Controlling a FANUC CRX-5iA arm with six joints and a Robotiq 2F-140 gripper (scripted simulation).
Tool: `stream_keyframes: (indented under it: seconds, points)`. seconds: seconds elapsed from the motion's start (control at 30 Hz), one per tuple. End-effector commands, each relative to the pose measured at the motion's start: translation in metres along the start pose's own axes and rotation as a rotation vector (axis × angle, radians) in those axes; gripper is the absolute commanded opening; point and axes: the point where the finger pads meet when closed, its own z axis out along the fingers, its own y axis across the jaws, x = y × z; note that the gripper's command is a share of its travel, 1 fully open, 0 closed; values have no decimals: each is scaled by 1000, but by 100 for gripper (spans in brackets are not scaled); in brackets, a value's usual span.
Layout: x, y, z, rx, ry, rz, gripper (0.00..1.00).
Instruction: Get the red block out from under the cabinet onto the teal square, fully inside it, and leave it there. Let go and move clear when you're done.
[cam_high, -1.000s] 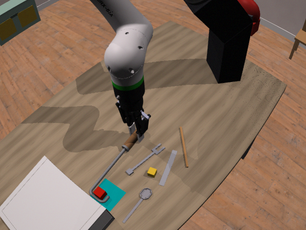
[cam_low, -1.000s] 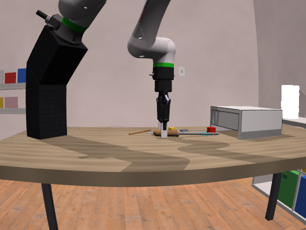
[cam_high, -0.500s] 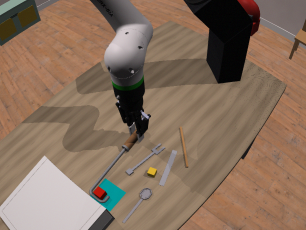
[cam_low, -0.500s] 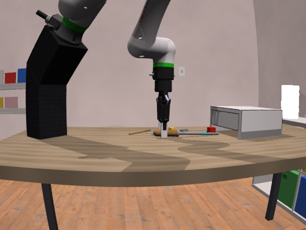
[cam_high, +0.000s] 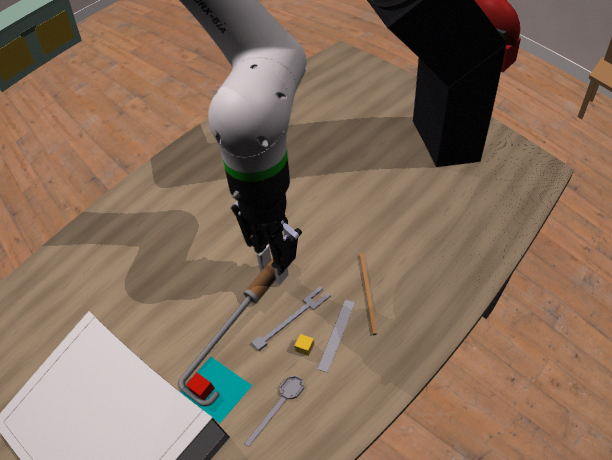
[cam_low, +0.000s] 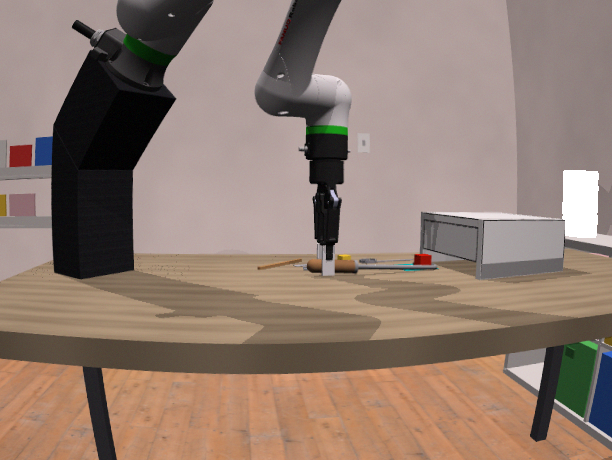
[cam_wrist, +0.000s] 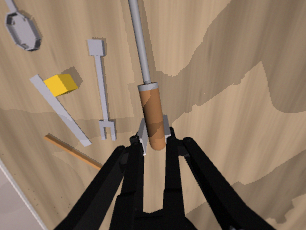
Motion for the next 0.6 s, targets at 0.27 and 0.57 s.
stream_keyframes:
  seconds: [0.27, 0.57]
  points:
    - [-1, -2, 0, 0, 0, 0, 0]
    - [-6, -14, 0, 0, 0, 0, 0]
